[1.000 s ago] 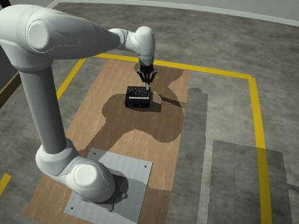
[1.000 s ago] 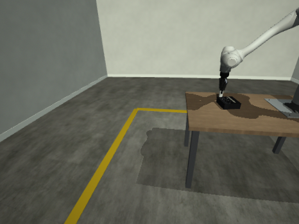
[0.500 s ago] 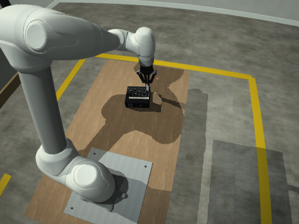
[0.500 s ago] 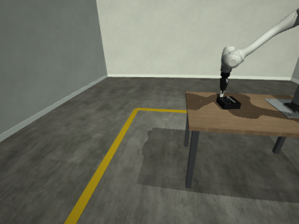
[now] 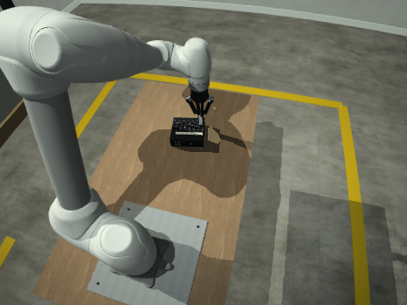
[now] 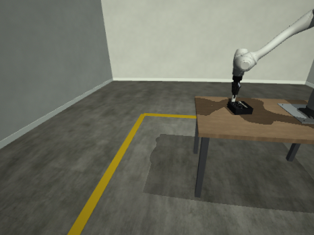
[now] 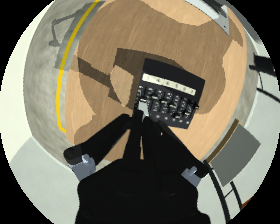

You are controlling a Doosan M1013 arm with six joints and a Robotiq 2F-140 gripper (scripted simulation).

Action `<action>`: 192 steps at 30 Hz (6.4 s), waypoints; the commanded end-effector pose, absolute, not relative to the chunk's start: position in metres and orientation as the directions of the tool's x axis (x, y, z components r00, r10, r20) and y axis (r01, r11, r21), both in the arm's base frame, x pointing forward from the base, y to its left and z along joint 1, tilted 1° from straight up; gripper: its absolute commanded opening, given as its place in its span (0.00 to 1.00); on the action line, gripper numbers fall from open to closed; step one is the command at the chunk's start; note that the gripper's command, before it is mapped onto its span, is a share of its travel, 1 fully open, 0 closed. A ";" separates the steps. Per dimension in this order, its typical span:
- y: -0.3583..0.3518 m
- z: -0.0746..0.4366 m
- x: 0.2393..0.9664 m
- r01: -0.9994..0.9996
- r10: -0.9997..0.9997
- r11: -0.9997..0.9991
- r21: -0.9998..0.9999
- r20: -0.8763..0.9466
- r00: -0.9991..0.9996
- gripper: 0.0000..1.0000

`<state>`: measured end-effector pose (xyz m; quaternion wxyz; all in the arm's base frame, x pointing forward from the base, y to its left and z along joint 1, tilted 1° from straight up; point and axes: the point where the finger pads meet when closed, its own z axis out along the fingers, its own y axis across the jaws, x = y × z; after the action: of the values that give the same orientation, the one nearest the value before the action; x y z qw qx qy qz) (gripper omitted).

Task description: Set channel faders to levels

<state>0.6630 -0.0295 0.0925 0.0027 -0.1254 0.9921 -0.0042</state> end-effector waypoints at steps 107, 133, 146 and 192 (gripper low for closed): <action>-0.026 0.132 0.652 -0.800 -0.800 0.600 -0.012 0.005 -0.600 0.00; -0.022 0.129 0.612 -0.854 -0.852 -0.520 0.016 0.064 0.520 0.00; -0.021 0.128 0.605 -0.291 -0.289 -0.955 0.056 0.050 0.956 0.00; -0.021 0.128 0.605 0.249 0.249 -0.969 0.009 0.004 0.969 0.00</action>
<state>0.6052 -0.0208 0.1278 -0.0043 -0.9921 -0.1252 -0.0026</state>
